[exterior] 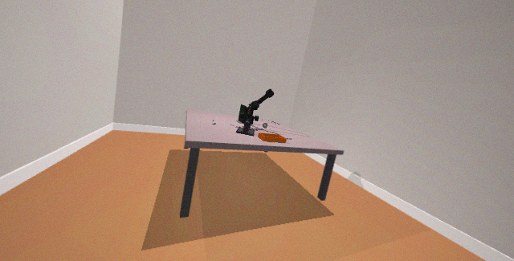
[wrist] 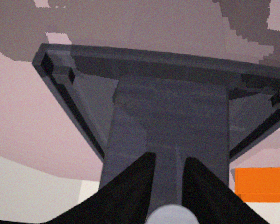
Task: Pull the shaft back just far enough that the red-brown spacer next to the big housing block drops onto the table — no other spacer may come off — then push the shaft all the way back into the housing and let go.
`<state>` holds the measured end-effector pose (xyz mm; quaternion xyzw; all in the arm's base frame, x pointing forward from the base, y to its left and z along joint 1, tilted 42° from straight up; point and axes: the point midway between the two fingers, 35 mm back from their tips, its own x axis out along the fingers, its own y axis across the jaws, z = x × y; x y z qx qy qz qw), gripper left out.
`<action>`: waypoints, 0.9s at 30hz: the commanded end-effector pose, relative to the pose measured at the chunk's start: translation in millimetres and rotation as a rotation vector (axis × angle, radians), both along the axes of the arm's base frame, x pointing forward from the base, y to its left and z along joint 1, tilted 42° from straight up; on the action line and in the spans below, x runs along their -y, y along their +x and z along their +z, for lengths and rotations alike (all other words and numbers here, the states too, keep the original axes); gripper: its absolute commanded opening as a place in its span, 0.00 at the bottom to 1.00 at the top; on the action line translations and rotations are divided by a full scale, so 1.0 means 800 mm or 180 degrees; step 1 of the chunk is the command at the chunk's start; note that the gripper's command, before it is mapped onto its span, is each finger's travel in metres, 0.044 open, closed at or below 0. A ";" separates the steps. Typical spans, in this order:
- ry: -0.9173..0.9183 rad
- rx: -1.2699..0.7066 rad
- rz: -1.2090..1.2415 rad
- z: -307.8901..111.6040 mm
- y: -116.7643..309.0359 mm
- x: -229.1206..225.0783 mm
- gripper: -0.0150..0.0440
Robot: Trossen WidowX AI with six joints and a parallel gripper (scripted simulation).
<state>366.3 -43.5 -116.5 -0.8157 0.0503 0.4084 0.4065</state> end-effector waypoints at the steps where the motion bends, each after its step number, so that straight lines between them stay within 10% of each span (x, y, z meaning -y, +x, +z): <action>1: -0.0021 0.0031 0.0010 0.001 0.005 0.002 0.25; 27: -0.0021 0.0032 0.0010 0.000 0.009 0.003 0.25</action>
